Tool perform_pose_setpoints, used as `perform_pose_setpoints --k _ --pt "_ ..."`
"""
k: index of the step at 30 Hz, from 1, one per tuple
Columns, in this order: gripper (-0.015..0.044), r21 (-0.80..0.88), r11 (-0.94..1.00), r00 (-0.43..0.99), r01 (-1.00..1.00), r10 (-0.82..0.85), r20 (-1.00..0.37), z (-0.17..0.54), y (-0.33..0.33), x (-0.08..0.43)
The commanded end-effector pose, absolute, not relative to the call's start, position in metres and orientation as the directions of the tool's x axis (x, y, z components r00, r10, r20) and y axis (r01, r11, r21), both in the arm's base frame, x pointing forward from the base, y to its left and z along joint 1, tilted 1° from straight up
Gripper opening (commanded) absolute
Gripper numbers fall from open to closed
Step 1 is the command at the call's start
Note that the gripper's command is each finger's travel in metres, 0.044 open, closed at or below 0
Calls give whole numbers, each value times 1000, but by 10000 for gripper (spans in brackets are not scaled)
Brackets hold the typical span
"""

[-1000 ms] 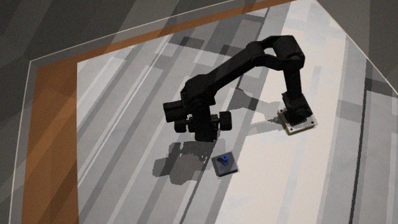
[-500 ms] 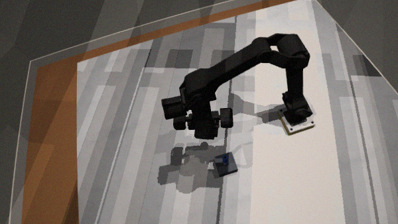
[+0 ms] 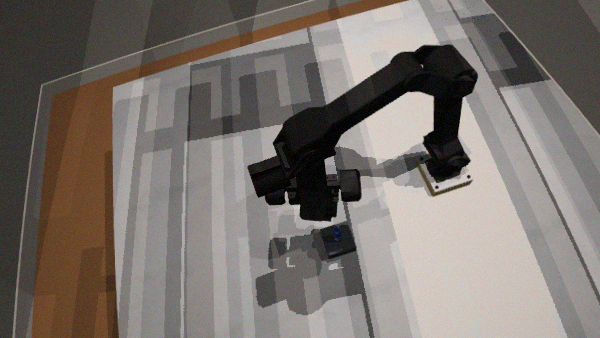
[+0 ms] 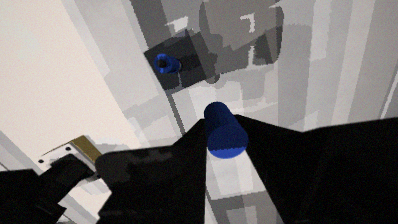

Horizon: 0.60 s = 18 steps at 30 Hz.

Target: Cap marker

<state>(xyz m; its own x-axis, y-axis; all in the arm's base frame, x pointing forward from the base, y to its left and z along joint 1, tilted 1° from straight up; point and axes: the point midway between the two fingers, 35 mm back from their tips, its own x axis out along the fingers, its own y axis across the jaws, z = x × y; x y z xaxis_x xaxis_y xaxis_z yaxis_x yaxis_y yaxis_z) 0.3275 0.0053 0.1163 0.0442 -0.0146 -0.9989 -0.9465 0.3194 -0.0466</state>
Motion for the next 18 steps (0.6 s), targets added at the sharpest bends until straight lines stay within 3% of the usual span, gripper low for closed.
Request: perform_pose_setpoints --k 1,18 --pt "0 -44 319 42 -947 -11 -999 123 20 324" --pt "0 -40 317 37 -948 -13 -999 147 74 304"
